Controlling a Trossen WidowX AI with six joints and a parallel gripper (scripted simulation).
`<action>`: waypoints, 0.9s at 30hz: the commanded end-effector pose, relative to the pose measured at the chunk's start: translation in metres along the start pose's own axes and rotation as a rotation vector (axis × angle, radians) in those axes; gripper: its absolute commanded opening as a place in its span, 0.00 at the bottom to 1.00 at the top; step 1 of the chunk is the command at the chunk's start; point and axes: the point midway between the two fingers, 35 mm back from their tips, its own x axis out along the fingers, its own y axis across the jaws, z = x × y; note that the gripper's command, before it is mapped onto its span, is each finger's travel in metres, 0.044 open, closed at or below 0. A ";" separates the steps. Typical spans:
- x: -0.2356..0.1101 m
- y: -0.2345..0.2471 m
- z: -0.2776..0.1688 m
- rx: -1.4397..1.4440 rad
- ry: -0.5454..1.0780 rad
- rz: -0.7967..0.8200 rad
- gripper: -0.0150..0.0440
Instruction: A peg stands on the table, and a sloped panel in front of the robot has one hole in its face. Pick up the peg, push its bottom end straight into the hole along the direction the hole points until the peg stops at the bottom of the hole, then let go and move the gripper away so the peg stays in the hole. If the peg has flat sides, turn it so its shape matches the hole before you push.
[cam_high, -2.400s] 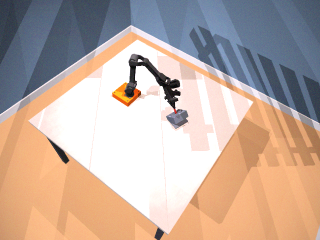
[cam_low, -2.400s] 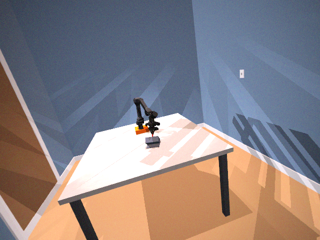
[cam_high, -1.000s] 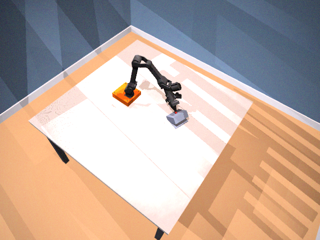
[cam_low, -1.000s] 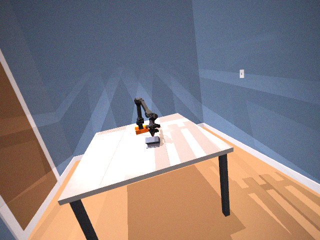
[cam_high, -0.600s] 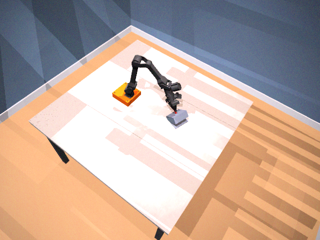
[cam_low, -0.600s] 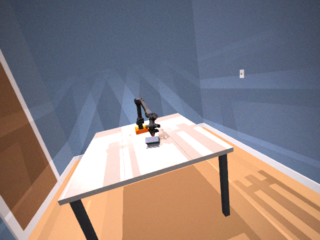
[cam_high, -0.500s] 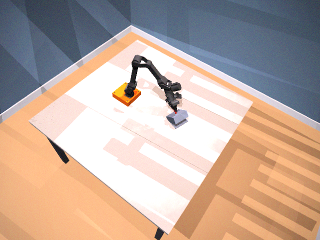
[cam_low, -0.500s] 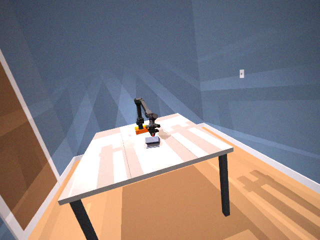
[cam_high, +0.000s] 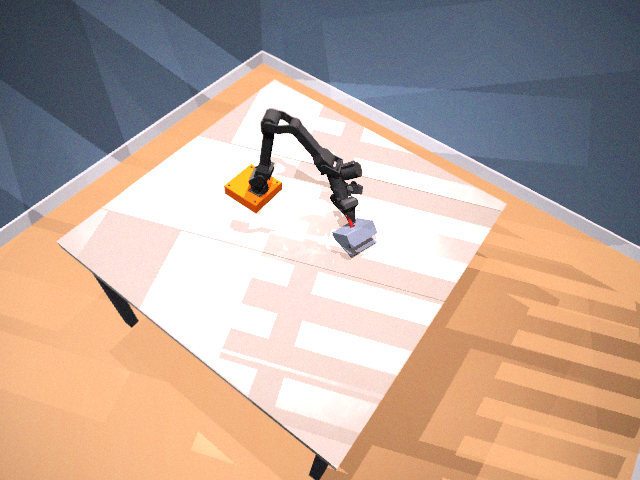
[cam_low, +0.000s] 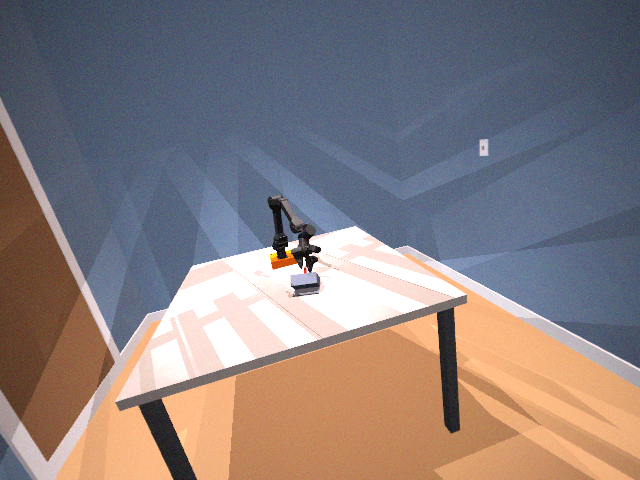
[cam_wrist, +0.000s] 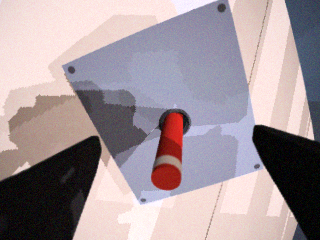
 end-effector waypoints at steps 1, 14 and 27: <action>-0.005 -0.001 0.000 0.003 0.003 -0.003 1.00; -0.026 -0.001 0.003 0.002 0.002 0.001 1.00; -0.047 0.000 0.005 0.000 0.001 0.004 1.00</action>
